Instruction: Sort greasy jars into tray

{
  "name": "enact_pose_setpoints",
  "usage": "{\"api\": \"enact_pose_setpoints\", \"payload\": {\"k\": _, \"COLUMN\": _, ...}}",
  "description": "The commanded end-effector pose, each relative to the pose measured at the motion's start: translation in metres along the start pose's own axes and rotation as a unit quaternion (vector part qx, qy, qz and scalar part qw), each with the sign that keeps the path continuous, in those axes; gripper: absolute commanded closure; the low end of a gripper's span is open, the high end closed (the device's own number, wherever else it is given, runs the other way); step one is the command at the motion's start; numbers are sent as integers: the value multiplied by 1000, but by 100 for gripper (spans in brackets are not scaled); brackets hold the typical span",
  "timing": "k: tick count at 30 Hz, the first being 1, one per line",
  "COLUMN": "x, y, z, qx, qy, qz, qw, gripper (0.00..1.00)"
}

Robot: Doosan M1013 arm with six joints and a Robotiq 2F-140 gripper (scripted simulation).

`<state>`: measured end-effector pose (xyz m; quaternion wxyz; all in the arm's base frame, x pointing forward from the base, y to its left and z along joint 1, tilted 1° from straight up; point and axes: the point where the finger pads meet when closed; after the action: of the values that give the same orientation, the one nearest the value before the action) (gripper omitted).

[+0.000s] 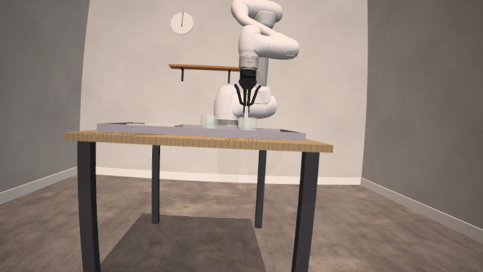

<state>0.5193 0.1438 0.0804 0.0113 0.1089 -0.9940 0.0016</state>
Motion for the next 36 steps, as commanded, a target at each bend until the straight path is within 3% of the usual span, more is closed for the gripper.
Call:
{"api": "enact_pose_setpoints", "payload": {"k": 1, "x": 0, "y": 0, "z": 0, "qx": 0, "qy": 0, "qz": 0, "qw": 1000, "gripper": 100}}
{"api": "enact_pose_setpoints", "payload": {"k": 36, "x": 4, "y": 0, "z": -3, "qx": 0, "qy": 0, "qz": 0, "qw": 1000, "gripper": 100}}
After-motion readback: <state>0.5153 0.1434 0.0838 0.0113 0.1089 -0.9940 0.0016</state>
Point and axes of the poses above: the point where the finger pads meet when closed, its own z axis out along the fingers, its own y axis across the jaws, x = y × z, and after that the axes turned 6 degrees about -z, right-handed
